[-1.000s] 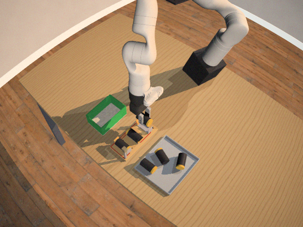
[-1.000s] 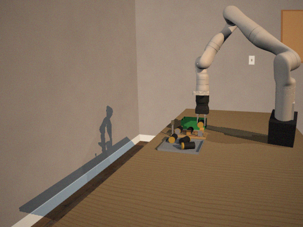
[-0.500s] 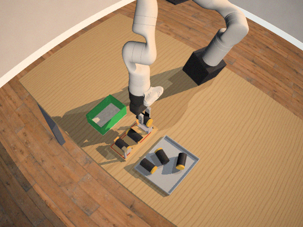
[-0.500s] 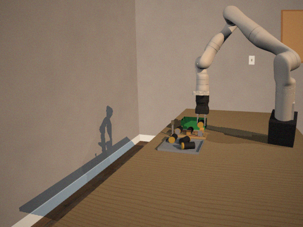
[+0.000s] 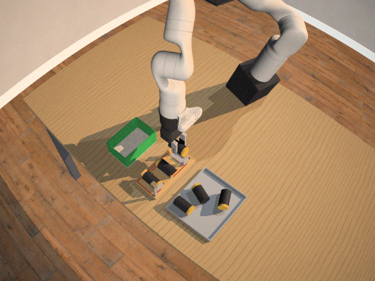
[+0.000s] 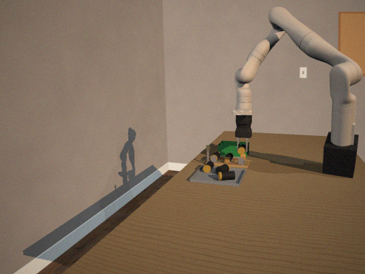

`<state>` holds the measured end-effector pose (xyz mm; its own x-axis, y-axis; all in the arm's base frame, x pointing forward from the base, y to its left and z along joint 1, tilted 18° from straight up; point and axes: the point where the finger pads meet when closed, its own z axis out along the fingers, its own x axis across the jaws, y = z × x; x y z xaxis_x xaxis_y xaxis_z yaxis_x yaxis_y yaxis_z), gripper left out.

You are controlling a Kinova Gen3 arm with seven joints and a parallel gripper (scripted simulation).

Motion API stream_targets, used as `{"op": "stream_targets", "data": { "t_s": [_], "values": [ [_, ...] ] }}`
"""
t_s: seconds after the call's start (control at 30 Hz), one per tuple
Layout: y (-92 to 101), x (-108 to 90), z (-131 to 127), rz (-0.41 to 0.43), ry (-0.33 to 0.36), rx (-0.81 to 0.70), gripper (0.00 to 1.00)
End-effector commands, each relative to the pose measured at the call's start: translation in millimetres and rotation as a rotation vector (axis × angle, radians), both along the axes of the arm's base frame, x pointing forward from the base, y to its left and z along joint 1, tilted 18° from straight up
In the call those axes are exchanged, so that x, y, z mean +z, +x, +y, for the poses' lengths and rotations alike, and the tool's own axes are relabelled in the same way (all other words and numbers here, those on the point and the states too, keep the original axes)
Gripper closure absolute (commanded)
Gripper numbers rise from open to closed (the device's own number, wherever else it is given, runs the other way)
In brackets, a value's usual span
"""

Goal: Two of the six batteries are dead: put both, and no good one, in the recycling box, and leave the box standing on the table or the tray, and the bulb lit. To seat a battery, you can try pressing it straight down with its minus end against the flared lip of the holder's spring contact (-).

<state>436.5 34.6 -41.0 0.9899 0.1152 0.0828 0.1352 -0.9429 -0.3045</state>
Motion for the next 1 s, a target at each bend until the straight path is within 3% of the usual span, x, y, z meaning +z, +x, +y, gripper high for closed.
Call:
{"op": "stream_targets", "data": {
  "t_s": [0.0, 0.23, 0.97],
  "values": [
    [0.5, -1.9, 0.5, -0.001, -0.001, 0.0, 0.43],
    [1.0, -11.9, 3.8, -0.001, -0.001, 0.0, 0.43],
    [1.0, -12.0, 3.8, -0.001, -0.001, 0.0, 0.43]
  ]
}}
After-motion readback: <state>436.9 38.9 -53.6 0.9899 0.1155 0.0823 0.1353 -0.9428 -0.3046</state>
